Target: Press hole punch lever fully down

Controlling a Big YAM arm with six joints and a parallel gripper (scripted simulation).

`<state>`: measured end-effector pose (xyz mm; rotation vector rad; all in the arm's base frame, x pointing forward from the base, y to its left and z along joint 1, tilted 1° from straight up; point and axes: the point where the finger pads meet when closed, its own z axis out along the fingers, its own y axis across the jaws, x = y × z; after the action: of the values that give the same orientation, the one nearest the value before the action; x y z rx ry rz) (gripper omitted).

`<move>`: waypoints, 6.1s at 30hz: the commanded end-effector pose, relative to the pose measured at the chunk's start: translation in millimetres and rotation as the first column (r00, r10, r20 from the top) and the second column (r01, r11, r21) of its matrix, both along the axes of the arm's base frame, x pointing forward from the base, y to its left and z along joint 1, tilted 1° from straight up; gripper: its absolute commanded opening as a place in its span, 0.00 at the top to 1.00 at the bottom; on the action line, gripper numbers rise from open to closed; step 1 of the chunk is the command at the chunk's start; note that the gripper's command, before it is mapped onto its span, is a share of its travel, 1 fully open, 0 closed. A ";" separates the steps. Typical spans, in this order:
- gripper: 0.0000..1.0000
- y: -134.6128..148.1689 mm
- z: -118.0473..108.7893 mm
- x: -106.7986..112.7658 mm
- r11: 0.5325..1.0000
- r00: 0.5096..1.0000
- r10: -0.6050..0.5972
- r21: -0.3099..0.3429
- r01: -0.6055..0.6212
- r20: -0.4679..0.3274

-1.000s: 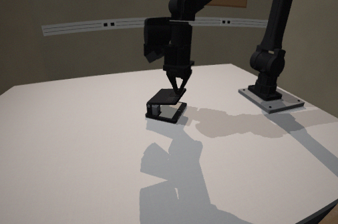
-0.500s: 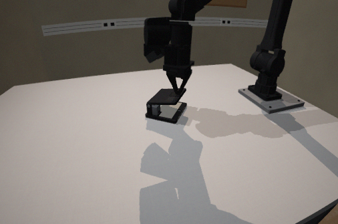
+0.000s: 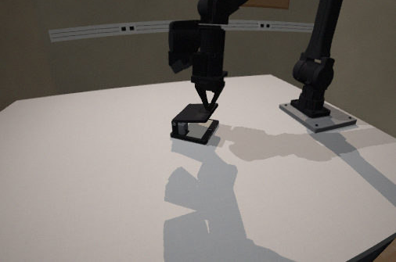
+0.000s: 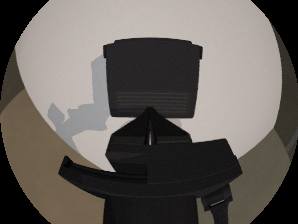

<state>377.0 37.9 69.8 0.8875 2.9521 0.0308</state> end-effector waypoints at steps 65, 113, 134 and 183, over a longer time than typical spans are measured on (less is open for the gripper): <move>1.00 6.3 -44.1 -13.5 1.000 0.999 -0.002 -0.006 0.001 -0.046; 1.00 8.6 -50.9 -17.7 1.000 0.999 -0.002 -0.004 0.002 -0.046; 1.00 8.8 -50.9 -17.8 1.000 0.999 -0.002 -0.003 0.002 -0.047; 1.00 10.7 -54.3 -21.9 1.000 0.999 -0.002 -0.003 0.002 -0.047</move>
<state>375.1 39.4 55.2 0.8967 2.9076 0.0450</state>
